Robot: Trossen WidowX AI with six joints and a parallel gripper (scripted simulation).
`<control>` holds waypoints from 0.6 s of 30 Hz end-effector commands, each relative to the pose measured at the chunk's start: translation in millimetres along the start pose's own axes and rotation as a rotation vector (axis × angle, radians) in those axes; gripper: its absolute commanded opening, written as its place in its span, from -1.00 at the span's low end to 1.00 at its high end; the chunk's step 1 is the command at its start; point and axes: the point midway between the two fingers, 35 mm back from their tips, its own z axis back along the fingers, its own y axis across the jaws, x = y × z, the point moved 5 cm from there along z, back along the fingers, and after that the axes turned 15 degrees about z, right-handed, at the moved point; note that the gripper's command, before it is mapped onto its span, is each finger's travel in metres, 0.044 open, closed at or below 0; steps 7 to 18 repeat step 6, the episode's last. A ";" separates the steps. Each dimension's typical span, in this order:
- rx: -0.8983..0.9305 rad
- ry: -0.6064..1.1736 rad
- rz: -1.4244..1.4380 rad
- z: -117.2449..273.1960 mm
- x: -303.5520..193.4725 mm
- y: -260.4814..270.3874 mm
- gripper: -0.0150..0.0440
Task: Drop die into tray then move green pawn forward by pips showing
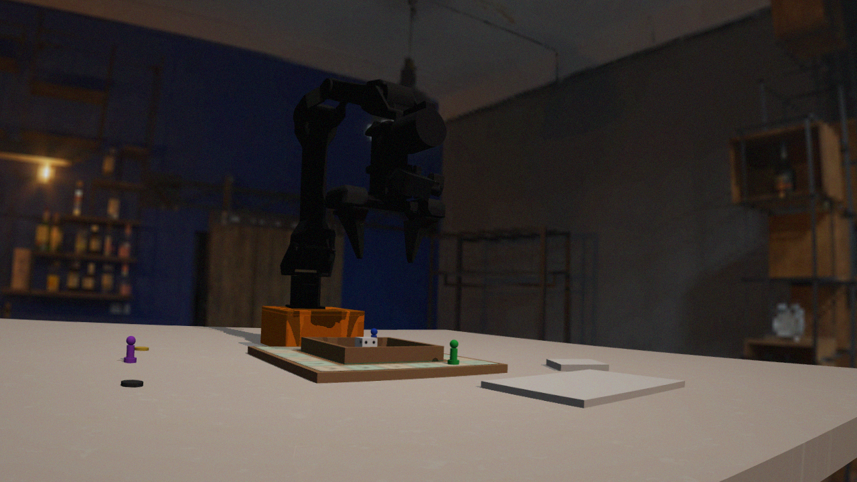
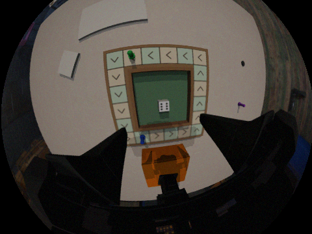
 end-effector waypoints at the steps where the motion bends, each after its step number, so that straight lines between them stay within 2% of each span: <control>1: -0.002 -0.011 0.008 -3.7 11.6 -0.7 1.00; 18: -0.002 -0.011 0.008 -3.7 11.6 -0.7 1.00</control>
